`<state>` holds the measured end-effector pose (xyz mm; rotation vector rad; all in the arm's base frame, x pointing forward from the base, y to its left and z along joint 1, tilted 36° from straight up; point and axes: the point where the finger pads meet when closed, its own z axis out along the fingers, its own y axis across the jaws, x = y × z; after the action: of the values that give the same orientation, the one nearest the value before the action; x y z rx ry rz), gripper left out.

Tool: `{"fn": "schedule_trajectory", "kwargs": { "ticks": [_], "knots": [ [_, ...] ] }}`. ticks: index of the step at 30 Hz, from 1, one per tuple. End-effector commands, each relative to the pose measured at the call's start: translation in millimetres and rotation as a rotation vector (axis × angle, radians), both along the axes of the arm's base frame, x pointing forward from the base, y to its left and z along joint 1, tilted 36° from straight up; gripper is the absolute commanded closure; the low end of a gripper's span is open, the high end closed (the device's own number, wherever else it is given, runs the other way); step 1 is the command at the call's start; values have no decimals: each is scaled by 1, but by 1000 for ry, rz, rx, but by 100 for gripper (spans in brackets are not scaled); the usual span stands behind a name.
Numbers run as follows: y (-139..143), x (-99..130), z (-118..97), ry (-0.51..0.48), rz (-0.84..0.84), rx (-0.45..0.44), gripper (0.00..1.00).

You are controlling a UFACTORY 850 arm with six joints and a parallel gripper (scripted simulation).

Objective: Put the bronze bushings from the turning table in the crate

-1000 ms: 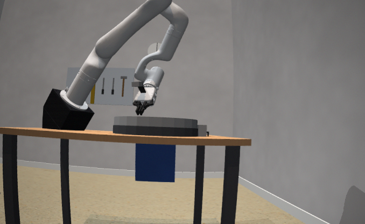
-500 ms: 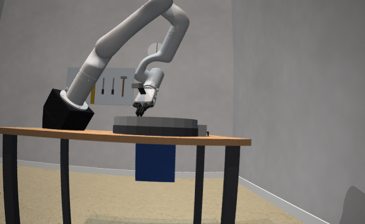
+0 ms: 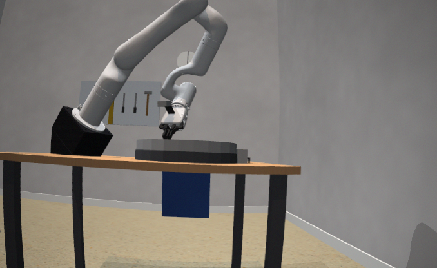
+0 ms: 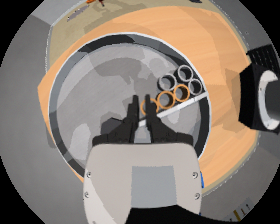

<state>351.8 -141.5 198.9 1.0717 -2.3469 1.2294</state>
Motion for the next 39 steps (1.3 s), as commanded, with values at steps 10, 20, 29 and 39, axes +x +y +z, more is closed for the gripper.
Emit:
{"fn": "schedule_trajectory", "kwargs": {
  "ticks": [10,20,29,39],
  "knots": [
    [-3,5,-8,-1,0,0,90],
    [-3,6,-9,-1,0,0,90],
    [-3,6,-9,-1,0,0,100],
    [-3,6,-9,-1,0,0,100]
  ]
}}
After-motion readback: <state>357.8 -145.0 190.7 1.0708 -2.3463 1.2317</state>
